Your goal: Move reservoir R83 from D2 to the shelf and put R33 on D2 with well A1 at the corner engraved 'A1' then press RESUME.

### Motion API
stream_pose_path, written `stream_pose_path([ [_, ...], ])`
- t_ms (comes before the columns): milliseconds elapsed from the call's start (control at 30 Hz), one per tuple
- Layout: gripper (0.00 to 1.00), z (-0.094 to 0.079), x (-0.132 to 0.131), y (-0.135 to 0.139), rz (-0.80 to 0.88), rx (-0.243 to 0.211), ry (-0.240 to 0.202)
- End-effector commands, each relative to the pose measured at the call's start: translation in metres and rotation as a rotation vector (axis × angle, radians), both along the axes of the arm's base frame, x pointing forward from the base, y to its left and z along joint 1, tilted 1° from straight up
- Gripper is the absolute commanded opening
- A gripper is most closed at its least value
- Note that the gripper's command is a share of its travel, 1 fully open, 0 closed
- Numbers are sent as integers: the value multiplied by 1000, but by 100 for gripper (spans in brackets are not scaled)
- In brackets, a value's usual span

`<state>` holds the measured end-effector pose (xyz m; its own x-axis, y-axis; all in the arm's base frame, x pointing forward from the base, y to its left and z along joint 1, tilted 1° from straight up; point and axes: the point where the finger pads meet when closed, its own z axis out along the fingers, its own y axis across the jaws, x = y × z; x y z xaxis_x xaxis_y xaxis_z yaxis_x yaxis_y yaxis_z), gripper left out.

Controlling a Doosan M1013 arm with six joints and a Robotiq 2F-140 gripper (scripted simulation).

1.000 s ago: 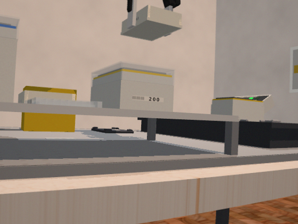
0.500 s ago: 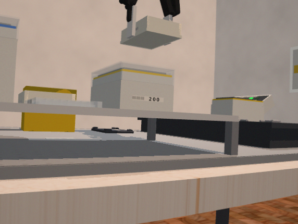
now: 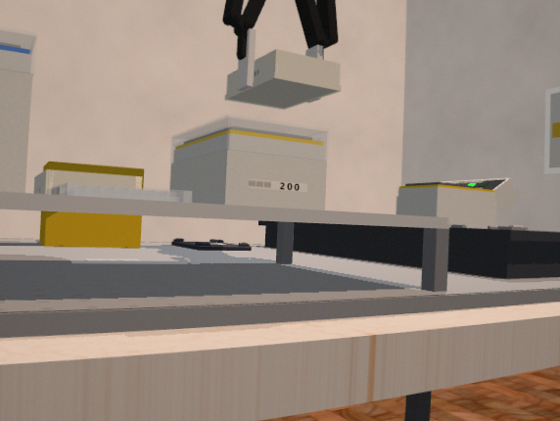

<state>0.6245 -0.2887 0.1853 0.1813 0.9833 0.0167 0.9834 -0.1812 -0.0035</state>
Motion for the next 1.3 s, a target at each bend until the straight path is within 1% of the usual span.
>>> stream_pose_path([
  [0,0,-5,0,0,0,0,0],
  [100,0,-10,0,0,0,0,0],
  [167,0,-10,0,0,0,0,0],
  [667,0,-35,0,1,0,0,0],
  [733,0,-35,0,1,0,0,0],
  [1267,0,-60,0,1,0,0,0],
])
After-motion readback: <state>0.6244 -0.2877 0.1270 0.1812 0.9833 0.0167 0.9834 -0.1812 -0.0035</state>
